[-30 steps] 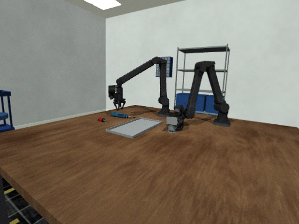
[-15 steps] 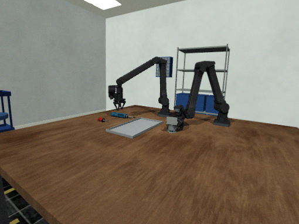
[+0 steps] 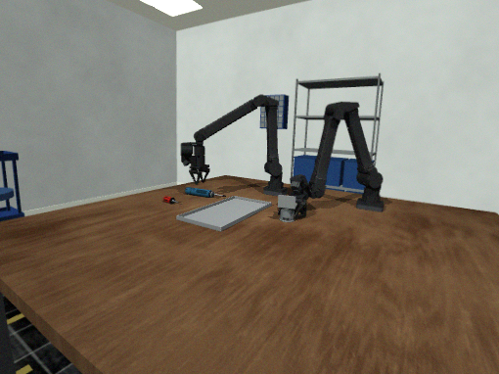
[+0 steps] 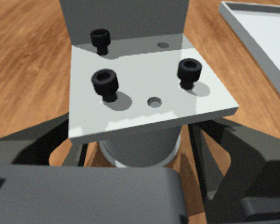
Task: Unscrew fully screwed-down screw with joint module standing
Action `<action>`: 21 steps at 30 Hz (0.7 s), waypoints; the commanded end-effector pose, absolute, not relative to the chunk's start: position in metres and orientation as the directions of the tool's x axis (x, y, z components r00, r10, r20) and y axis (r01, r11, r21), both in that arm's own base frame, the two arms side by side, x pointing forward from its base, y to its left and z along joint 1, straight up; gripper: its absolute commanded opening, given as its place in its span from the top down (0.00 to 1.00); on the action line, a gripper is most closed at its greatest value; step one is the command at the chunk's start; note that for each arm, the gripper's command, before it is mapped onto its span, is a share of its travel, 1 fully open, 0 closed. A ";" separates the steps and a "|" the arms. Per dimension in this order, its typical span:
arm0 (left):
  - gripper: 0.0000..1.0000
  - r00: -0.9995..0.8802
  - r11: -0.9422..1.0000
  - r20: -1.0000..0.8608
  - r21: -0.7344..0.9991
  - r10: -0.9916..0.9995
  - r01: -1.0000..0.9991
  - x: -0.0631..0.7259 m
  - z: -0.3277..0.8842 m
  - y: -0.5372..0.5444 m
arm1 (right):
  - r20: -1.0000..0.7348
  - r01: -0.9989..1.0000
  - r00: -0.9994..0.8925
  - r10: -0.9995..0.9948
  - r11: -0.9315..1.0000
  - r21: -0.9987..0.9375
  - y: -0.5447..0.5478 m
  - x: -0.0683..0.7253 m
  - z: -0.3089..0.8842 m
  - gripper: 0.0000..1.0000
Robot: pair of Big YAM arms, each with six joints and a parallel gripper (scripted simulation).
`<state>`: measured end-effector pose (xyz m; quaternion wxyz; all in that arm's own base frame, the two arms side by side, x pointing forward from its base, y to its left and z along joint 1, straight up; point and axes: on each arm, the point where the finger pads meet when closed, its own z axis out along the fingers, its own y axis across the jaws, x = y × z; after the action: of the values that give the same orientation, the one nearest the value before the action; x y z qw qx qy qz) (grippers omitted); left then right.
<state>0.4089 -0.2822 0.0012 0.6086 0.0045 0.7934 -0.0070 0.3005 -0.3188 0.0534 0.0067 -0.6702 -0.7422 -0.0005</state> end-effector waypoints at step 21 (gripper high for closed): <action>0.14 -0.241 1.000 -0.970 -0.020 -0.014 0.019 0.413 0.008 -0.288 | -0.049 0.994 -0.101 0.994 0.103 0.038 -0.340 0.320 0.081 0.35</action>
<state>0.4089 -0.2822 0.0012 0.6086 0.0045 0.7934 -0.0071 0.3005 -0.3188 0.0534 0.0067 -0.6702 -0.7422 -0.0005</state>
